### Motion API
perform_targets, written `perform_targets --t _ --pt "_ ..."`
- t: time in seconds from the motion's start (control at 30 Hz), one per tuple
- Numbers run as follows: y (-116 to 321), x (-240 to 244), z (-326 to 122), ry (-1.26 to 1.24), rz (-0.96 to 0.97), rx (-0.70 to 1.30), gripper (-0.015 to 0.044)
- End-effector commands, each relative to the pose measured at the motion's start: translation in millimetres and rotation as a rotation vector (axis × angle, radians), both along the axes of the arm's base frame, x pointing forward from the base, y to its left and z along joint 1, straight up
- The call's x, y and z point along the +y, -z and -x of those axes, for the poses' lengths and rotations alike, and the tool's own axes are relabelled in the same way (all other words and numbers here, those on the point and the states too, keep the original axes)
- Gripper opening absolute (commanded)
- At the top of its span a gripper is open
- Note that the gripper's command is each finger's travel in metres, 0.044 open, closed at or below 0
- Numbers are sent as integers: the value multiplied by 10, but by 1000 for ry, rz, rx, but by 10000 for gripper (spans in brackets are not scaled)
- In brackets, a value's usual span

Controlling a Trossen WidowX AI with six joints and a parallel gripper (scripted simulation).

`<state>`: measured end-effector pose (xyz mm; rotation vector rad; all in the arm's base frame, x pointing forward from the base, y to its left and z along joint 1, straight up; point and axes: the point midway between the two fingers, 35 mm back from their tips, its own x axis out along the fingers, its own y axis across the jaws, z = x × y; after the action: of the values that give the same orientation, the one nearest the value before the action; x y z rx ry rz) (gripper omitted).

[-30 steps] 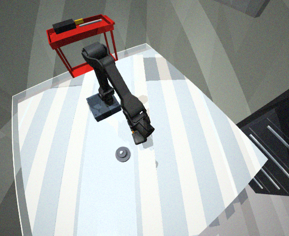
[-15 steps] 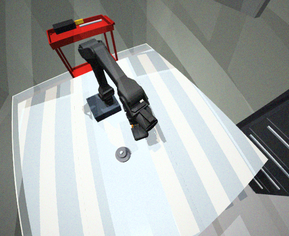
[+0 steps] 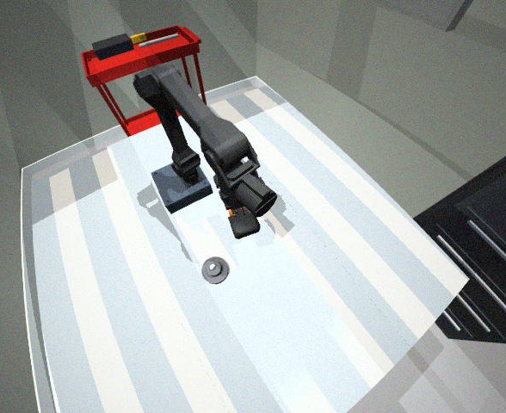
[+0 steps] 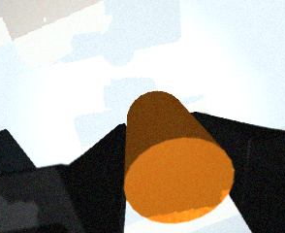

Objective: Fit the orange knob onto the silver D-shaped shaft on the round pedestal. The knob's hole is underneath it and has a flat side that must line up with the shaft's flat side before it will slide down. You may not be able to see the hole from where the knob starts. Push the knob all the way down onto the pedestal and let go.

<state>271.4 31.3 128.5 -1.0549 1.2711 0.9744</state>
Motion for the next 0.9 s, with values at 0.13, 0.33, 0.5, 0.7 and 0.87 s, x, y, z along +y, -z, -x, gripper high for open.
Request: perform_targets --t 0.13,0.33,0.5,0.7,0.87 --pt "-158 103 35 2 39 -156 0" --pt "-279 183 66 3 71 -277 0" --pt "-382 251 93 4 97 -379 0" --pt "-507 333 125 5 129 -505 0" --pt "-610 400 150 6 156 -610 0"
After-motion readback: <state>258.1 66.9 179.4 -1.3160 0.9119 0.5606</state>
